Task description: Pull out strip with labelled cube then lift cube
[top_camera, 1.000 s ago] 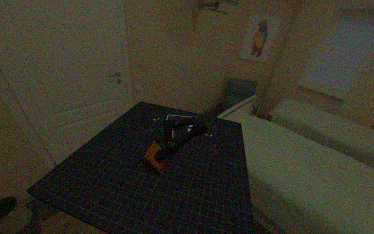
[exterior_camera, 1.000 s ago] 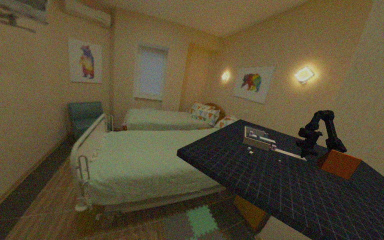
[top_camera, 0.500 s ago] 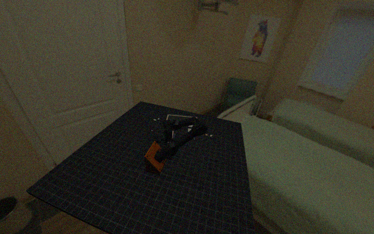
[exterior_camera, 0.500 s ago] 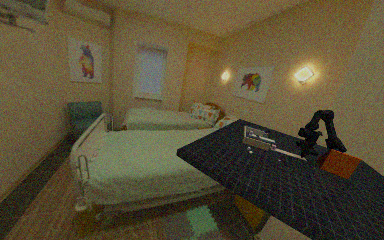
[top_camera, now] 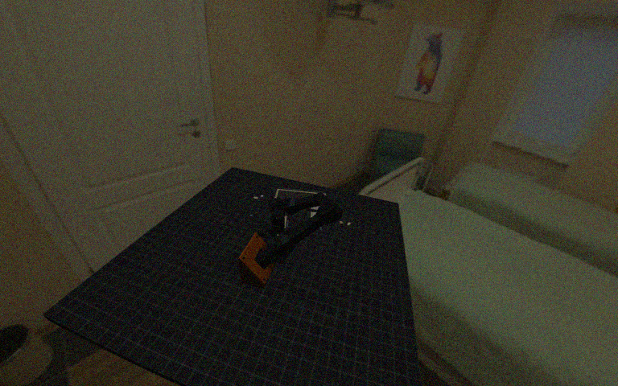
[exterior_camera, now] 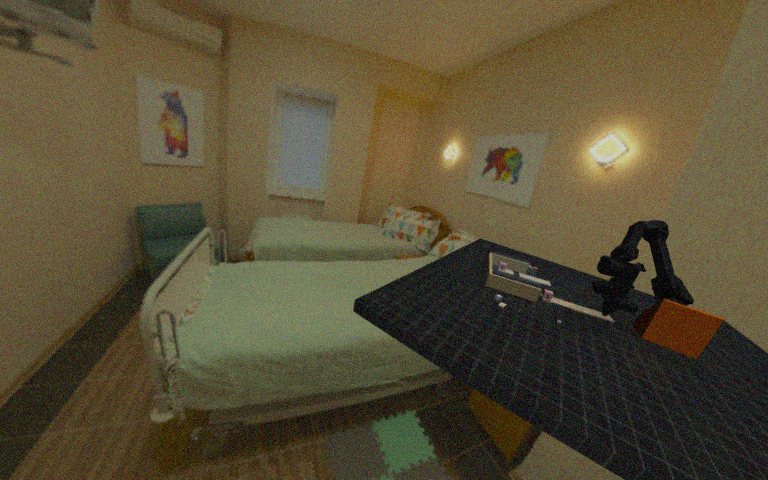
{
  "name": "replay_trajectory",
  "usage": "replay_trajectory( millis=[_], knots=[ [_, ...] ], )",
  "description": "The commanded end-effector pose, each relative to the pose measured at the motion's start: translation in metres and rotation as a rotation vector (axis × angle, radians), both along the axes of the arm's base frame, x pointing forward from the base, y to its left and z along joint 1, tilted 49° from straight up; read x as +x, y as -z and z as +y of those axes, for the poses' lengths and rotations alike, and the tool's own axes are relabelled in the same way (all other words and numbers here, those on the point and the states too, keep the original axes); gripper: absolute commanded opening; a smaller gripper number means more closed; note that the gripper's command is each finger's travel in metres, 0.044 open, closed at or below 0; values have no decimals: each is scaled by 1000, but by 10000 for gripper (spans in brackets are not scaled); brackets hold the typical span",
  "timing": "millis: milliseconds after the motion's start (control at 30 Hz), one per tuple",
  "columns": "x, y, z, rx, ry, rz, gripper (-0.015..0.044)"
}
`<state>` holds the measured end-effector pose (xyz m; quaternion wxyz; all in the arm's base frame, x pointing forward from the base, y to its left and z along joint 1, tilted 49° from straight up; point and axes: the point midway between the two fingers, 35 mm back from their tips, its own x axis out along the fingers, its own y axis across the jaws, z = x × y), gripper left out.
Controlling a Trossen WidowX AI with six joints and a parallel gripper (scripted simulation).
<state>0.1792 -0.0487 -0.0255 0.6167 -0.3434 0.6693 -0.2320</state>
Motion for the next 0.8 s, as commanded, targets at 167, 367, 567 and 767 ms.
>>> replay_trajectory(
  millis=[167,367,567,767],
  knots=[
    [-10,2,-5,-6,14,31,0],
    [-10,2,-5,-6,14,31,0],
    [-10,2,-5,-6,14,31,0],
    [0,-1,1,1,0,2,0]
  ],
)
